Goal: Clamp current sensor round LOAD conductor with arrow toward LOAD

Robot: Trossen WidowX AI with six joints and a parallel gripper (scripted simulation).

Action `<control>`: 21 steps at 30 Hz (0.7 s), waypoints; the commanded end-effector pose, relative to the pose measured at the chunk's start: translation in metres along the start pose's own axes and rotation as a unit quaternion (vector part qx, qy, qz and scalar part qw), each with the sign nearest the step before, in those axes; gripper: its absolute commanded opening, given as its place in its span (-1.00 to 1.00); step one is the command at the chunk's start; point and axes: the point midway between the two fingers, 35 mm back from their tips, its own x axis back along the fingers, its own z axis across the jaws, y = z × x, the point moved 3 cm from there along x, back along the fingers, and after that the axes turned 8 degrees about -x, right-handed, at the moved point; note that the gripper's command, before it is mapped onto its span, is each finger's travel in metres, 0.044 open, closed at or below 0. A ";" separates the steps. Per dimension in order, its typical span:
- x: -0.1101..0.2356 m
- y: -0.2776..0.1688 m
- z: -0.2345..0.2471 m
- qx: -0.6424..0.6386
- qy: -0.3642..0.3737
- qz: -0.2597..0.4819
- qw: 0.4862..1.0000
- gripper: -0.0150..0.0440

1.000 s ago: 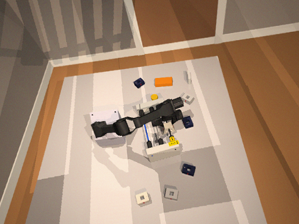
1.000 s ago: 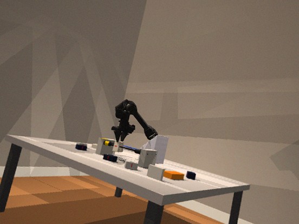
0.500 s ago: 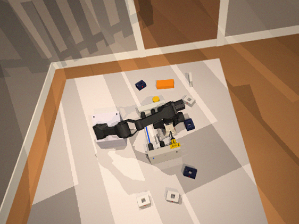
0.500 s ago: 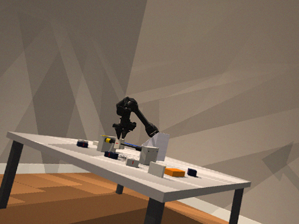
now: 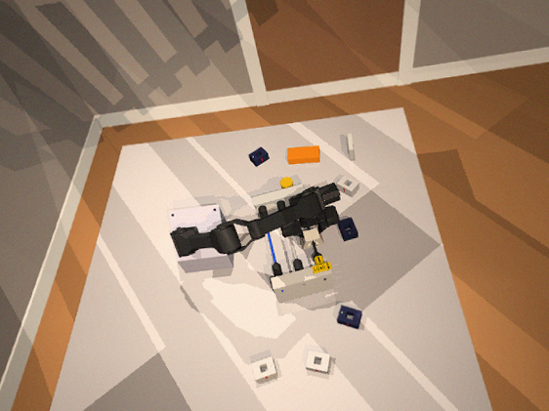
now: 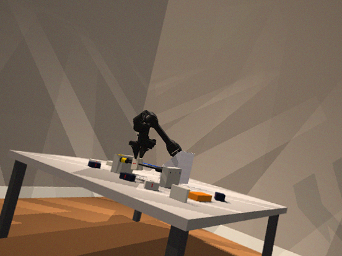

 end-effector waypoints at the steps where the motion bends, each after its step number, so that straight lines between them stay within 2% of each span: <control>1: 0.002 0.001 0.000 0.001 -0.002 0.000 1.000 -0.40; 16: 0.002 0.001 0.000 0.001 -0.002 0.000 1.000 0.93; 17: 0.002 0.001 0.000 0.001 -0.002 0.000 1.000 1.00; 21: 0.002 0.001 0.000 0.001 -0.002 0.000 1.000 1.00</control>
